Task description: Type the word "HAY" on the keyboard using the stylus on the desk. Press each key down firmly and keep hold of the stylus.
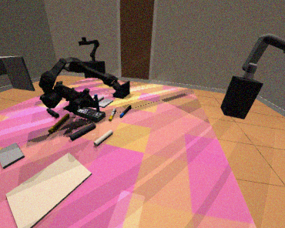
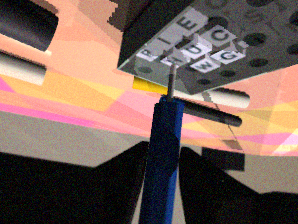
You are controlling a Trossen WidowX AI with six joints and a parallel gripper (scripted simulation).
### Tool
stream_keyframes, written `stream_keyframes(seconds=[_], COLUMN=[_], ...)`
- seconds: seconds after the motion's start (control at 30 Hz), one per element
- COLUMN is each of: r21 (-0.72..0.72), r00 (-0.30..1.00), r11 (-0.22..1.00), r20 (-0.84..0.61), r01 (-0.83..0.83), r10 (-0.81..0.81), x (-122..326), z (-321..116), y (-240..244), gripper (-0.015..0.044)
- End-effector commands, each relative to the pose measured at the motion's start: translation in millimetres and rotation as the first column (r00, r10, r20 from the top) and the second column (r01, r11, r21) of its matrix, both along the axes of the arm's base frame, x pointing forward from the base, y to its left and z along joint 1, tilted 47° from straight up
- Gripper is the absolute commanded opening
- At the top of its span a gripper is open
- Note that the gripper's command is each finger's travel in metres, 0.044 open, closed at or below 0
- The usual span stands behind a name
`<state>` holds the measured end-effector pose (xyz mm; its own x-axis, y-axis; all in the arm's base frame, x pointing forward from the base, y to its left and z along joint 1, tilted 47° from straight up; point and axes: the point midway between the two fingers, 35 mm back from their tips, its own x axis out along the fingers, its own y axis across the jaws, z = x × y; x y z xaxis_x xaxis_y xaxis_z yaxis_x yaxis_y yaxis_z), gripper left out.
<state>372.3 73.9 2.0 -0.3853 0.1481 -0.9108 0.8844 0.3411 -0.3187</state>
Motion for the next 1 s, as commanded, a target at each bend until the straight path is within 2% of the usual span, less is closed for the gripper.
stream_keyframes(seconds=[0.0, 0.77, 0.97], r21=[-0.004, -0.004, -0.003], r00=[1.0, 1.0, 1.0], r11=[1.0, 1.0, 1.0], r20=[-0.005, -0.005, -0.006], r01=[-0.004, -0.004, -0.004], r10=[0.004, 0.004, 0.004], x=[-1, -1, -3], z=[-4, -4, 15], y=[-4, -4, 16], gripper=[0.0081, 0.0081, 0.0081])
